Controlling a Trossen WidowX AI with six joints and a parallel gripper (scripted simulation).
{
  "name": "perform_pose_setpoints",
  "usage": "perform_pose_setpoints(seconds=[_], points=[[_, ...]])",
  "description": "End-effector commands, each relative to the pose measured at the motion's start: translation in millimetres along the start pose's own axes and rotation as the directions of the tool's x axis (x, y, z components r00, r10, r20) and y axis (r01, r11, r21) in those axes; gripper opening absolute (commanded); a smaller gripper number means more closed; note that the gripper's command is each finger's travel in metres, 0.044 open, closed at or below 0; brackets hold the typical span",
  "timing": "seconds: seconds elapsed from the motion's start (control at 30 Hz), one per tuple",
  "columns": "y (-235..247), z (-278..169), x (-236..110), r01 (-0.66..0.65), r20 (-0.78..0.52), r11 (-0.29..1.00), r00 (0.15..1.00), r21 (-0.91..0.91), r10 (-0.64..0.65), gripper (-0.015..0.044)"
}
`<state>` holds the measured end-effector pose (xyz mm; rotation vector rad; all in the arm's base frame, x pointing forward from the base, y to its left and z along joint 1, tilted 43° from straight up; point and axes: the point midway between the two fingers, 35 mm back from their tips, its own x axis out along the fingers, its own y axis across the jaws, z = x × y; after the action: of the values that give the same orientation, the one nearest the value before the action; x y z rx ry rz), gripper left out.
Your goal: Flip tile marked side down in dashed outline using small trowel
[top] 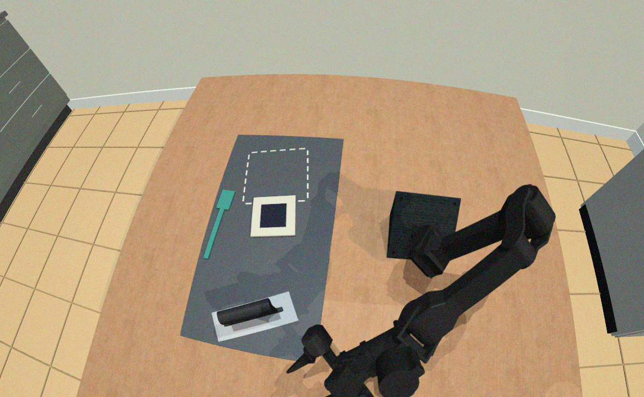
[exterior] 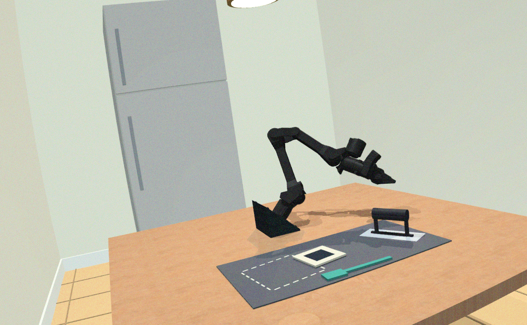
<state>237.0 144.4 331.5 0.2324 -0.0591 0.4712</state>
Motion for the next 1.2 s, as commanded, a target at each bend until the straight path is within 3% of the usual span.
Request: perform_pose_setpoints(seconds=[0.0,0.37,0.67,0.8,1.17], points=[[0.0,0.0,0.0,0.000,0.000,1.000,1.000,0.000,0.000,0.0374],[-0.1,0.0,0.0,0.000,0.000,1.000,1.000,0.000,0.000,0.0100],[0.0,0.0,0.0,0.000,0.000,1.000,1.000,0.000,0.000,0.0100],[0.0,0.0,0.0,0.000,0.000,1.000,1.000,0.000,0.000,0.0000],[0.0,0.0,0.0,0.000,0.000,1.000,1.000,0.000,0.000,0.0000]])
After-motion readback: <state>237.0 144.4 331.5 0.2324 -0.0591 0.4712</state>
